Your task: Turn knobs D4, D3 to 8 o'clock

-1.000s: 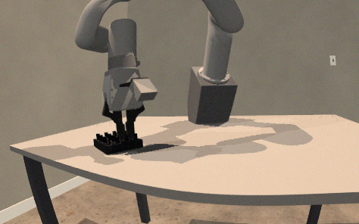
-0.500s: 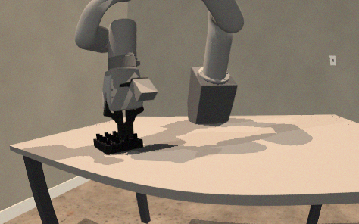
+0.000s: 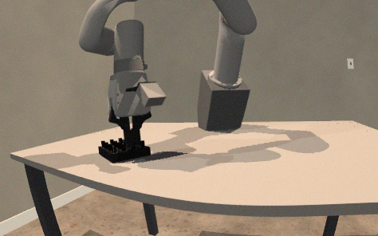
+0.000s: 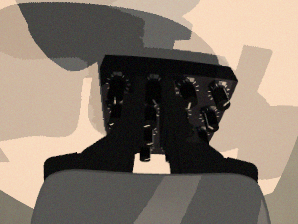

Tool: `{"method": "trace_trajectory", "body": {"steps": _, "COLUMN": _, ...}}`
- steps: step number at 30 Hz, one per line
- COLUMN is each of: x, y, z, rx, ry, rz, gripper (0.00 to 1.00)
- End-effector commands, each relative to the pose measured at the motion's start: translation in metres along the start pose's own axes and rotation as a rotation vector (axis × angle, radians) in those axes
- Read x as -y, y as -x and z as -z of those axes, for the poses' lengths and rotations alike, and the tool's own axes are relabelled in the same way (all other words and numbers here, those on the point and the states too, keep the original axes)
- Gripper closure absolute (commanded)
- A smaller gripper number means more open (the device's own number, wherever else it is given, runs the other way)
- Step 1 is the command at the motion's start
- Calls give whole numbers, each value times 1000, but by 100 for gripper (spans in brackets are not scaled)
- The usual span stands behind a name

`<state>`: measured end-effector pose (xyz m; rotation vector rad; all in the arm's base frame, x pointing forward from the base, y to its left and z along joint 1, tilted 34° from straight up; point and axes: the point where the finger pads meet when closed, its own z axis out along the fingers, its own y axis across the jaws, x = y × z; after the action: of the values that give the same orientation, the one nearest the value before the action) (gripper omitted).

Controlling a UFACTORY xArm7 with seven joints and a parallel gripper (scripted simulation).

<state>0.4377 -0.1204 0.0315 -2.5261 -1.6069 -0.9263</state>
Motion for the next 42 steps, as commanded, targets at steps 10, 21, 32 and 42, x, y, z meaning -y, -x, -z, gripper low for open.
{"method": "trace_trajectory", "body": {"steps": 10, "x": -1, "y": 1, "z": 1, "rx": 1, "ry": 2, "rz": 8, "gripper": 92}}
{"method": "trace_trajectory", "body": {"steps": 21, "x": -1, "y": 1, "z": 1, "rx": 1, "ry": 2, "rz": 60, "gripper": 92}}
{"method": "trace_trajectory", "body": {"steps": 32, "x": -1, "y": 1, "z": 1, "rx": 2, "ry": 2, "rz": 173, "gripper": 92}}
{"method": "trace_trajectory", "body": {"steps": 42, "x": -1, "y": 1, "z": 1, "rx": 2, "ry": 2, "rz": 370, "gripper": 92}}
